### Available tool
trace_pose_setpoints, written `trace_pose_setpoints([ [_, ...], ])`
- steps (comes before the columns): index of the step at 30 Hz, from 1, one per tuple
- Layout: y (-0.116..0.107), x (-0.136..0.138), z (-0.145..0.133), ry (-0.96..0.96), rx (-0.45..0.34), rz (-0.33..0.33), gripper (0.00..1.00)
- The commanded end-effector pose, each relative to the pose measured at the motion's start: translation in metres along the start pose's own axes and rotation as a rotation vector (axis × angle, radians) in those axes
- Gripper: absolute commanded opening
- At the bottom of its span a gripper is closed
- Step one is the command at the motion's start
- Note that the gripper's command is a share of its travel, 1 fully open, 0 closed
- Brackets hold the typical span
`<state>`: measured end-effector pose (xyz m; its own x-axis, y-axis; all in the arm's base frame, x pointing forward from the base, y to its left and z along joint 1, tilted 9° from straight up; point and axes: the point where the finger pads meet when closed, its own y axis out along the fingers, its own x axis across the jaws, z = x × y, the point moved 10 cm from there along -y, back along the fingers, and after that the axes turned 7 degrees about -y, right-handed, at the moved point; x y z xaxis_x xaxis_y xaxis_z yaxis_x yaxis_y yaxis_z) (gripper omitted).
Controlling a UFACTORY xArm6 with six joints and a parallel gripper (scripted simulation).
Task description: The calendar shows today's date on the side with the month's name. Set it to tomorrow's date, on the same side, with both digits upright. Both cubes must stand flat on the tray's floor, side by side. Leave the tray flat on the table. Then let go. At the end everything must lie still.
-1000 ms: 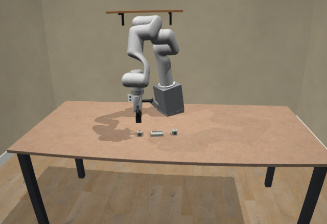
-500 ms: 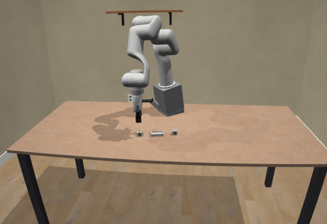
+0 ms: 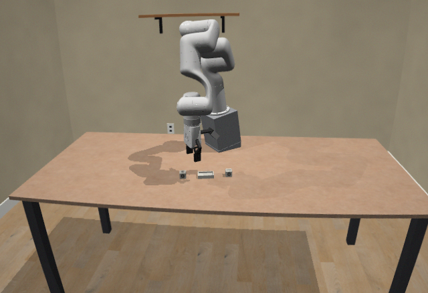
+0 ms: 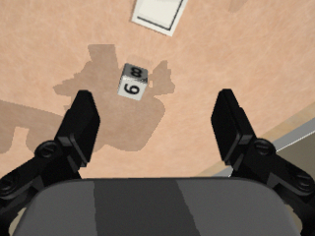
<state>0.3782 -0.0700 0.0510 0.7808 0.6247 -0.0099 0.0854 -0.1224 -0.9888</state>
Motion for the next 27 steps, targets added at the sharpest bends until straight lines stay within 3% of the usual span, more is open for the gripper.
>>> trace_pose_setpoints([
  [1, 0.001, 0.014, 0.017, -0.155, 0.002, -0.004, 1.0],
  [27, 0.006, 0.062, 0.124, -1.021, -0.004, -0.005, 1.0],
])
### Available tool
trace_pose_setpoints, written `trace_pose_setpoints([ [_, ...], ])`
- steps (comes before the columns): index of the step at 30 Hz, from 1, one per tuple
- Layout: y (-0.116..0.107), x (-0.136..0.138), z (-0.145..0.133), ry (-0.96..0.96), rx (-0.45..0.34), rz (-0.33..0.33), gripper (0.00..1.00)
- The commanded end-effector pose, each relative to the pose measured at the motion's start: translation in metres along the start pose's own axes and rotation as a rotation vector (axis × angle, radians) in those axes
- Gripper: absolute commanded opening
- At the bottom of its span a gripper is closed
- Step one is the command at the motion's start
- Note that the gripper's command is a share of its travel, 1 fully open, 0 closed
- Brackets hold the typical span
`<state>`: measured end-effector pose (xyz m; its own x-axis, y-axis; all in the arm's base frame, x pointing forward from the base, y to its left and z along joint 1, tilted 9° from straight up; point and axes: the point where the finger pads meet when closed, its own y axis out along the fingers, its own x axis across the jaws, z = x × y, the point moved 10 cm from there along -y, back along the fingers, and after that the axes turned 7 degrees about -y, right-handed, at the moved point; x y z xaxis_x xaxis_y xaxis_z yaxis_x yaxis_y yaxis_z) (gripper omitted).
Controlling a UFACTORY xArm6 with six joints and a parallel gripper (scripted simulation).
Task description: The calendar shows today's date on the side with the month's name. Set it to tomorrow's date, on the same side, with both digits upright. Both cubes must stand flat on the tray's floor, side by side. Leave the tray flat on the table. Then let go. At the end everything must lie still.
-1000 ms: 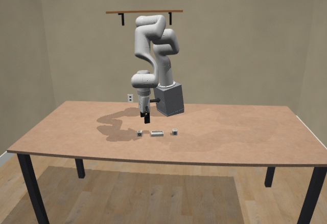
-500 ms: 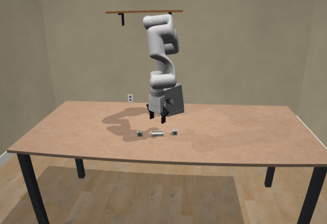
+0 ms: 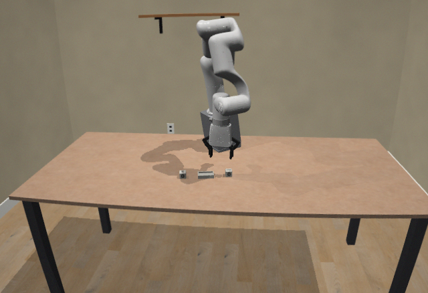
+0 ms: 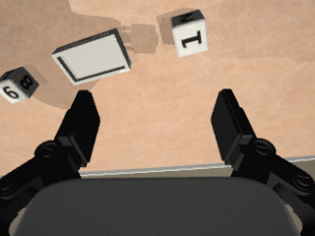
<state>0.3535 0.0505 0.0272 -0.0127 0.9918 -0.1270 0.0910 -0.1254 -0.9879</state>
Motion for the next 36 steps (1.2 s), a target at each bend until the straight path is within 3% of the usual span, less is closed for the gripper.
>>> trace_pose_setpoints([
  [1, 0.0, 0.013, 0.004, -0.107, 0.0, -0.006, 1.0],
  [4, 0.0, 0.031, 0.011, -0.254, -0.002, -0.006, 1.0],
  [7, 0.0, 0.034, 0.013, -0.283, -0.002, -0.006, 1.0],
  [8, 0.0, 0.034, 0.013, -0.283, -0.002, -0.006, 0.47],
  [36, 0.0, 0.034, 0.013, -0.283, -0.002, -0.006, 0.47],
])
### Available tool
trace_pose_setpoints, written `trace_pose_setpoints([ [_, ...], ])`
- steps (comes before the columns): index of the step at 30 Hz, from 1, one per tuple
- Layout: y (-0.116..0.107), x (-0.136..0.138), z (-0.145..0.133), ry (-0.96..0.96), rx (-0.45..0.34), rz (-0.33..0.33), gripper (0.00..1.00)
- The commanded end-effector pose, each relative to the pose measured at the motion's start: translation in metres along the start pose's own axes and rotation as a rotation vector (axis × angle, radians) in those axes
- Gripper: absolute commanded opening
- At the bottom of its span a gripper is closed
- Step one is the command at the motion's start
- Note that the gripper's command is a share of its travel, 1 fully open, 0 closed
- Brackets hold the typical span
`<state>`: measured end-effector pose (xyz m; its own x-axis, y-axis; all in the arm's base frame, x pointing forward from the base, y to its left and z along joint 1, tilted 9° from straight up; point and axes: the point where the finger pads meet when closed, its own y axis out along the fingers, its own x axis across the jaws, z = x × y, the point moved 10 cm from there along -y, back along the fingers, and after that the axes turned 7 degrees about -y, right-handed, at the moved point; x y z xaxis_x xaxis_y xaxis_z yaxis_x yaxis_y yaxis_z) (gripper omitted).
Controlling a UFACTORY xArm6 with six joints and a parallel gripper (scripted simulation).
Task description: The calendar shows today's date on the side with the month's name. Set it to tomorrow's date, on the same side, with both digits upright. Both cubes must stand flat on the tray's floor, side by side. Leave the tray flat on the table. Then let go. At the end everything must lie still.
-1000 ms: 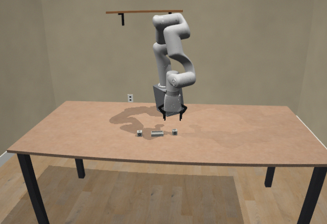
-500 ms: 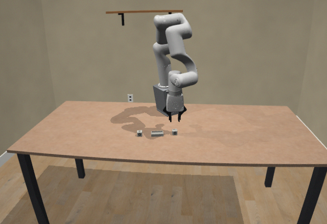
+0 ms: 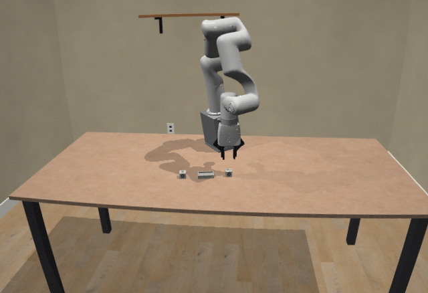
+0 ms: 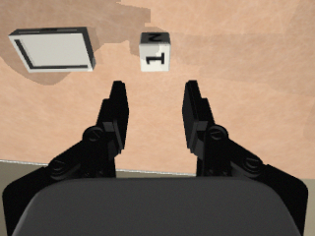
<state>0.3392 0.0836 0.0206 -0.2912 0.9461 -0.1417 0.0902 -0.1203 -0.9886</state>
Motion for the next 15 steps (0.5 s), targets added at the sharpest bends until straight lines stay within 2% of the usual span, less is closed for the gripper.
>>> trace_pose_setpoints([
  [1, -0.0008, 0.0, -0.0009, 0.0, -0.002, 0.0, 0.47],
  [15, 0.0007, 0.0, -0.0009, 0.0, -0.002, 0.0, 0.47],
])
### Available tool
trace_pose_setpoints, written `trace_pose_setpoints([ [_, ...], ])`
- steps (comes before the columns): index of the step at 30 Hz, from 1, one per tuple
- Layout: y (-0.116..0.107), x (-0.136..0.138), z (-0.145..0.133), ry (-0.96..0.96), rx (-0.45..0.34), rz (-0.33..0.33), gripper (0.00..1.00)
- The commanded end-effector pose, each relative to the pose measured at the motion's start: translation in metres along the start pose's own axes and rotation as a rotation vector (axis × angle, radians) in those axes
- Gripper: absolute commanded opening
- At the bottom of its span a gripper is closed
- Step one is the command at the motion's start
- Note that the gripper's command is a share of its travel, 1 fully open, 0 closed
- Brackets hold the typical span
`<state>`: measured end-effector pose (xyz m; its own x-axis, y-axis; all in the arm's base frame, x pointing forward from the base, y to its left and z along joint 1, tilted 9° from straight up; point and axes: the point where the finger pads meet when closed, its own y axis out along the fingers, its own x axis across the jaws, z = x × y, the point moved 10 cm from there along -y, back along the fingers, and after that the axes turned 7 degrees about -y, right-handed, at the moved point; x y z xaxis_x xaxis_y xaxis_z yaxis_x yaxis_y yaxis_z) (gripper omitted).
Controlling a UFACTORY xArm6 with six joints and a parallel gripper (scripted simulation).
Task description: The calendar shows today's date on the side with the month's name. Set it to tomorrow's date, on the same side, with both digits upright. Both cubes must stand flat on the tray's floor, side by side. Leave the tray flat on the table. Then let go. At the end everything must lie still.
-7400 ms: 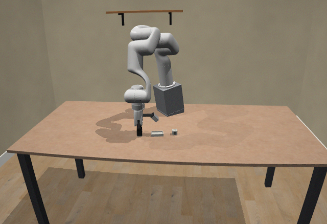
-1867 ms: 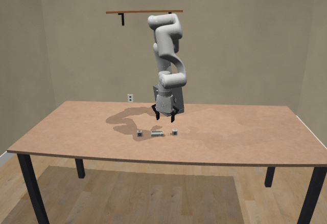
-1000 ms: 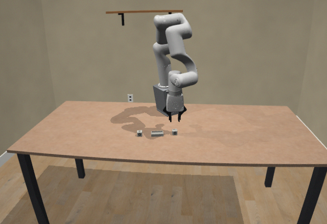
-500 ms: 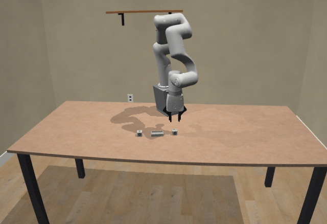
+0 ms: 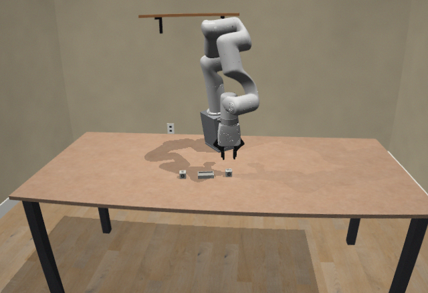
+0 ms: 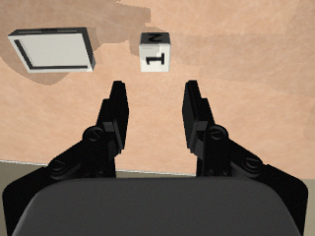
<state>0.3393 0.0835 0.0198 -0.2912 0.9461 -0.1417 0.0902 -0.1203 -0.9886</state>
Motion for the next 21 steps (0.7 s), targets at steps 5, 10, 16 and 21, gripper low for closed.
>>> trace_pose_setpoints([
  [5, 0.003, 0.0, -0.001, 0.0, -0.002, 0.0, 0.47],
  [10, 0.008, 0.0, -0.001, 0.0, -0.002, 0.0, 0.47],
  [16, 0.017, 0.0, -0.001, 0.0, -0.002, 0.0, 0.47],
  [21, 0.022, 0.0, -0.001, 0.0, -0.002, 0.0, 0.47],
])
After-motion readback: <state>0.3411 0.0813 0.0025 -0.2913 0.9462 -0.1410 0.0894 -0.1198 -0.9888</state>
